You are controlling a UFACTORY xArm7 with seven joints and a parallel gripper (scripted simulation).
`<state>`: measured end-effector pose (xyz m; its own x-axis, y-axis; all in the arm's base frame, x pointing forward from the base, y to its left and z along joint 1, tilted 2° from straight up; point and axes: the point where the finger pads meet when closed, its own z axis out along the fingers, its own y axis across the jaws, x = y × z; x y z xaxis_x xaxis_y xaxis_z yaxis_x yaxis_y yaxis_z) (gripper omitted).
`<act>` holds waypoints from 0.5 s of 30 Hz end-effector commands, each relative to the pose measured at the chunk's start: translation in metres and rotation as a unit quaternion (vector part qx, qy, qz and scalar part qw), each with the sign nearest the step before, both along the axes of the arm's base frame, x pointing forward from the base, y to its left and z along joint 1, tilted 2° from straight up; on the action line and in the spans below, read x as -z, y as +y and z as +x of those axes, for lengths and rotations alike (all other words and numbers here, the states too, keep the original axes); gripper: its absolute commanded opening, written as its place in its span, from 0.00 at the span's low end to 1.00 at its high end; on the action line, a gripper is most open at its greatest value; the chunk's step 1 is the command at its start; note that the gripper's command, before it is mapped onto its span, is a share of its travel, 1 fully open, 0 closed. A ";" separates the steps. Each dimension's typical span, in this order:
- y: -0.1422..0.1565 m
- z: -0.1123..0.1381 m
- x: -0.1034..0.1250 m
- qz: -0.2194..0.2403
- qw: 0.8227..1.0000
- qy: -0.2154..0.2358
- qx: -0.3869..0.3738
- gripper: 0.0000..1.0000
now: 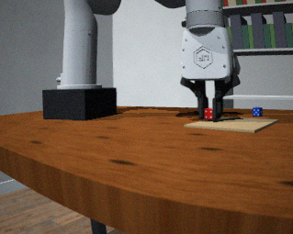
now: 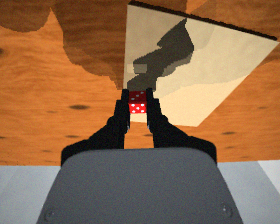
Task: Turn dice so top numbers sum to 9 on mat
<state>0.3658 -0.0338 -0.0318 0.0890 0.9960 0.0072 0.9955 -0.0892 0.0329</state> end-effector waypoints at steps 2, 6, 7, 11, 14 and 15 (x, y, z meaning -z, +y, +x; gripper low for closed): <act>0.000 0.001 -0.001 0.000 1.000 -0.002 0.000 0.15; 0.000 0.002 -0.001 0.000 1.000 -0.002 0.000 0.15; 0.000 0.002 -0.001 0.000 1.000 -0.002 0.000 0.15; 0.001 0.002 -0.001 0.000 1.000 -0.002 0.000 0.15; 0.001 0.002 -0.001 0.000 1.000 -0.002 0.000 0.15; 0.001 0.002 -0.001 0.000 1.000 -0.002 0.000 0.15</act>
<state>0.3665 -0.0328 -0.0318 0.0888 0.9960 0.0073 0.9955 -0.0890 0.0329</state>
